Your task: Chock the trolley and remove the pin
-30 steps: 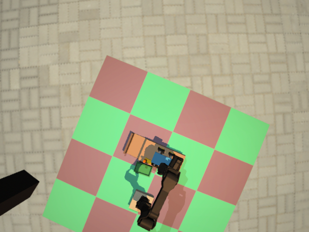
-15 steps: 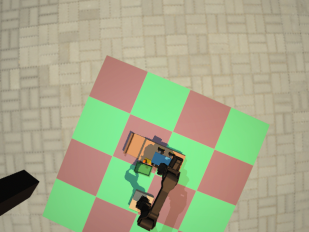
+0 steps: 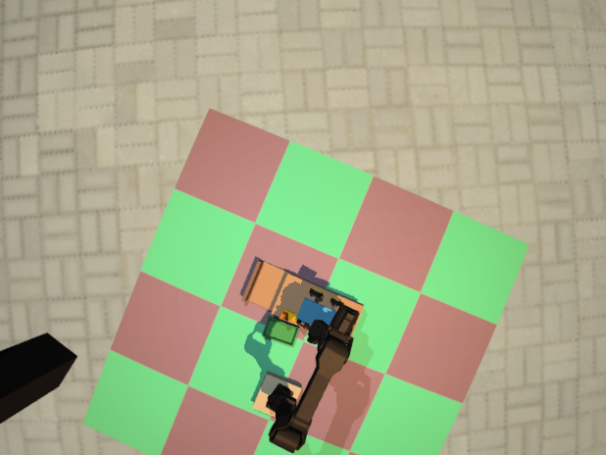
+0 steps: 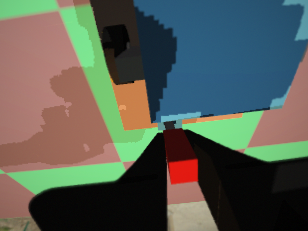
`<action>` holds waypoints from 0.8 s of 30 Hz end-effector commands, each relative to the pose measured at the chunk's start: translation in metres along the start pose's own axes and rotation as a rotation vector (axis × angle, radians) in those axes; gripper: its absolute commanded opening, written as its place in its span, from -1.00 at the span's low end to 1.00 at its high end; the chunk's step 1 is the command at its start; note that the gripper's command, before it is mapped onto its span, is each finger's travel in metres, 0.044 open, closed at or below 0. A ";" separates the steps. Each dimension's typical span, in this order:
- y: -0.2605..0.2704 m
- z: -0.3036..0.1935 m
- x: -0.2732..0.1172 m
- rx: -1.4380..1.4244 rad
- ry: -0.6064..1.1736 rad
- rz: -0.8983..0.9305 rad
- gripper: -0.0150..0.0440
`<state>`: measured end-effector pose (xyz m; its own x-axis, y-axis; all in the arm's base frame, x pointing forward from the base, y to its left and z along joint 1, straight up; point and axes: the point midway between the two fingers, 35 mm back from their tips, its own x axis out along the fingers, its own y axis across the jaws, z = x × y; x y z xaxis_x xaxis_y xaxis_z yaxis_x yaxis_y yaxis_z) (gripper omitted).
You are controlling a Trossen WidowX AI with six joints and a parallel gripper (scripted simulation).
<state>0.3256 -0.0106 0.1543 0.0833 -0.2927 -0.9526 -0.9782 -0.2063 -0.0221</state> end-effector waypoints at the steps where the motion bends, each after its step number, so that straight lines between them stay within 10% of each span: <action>1: 0.000 -0.002 -0.005 0.007 0.003 -0.009 -0.49; 24: 0.000 -0.003 -0.014 0.007 0.003 -0.009 -0.49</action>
<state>0.3248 -0.0086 0.1634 0.0826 -0.2906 -0.9533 -0.9782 -0.2064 -0.0219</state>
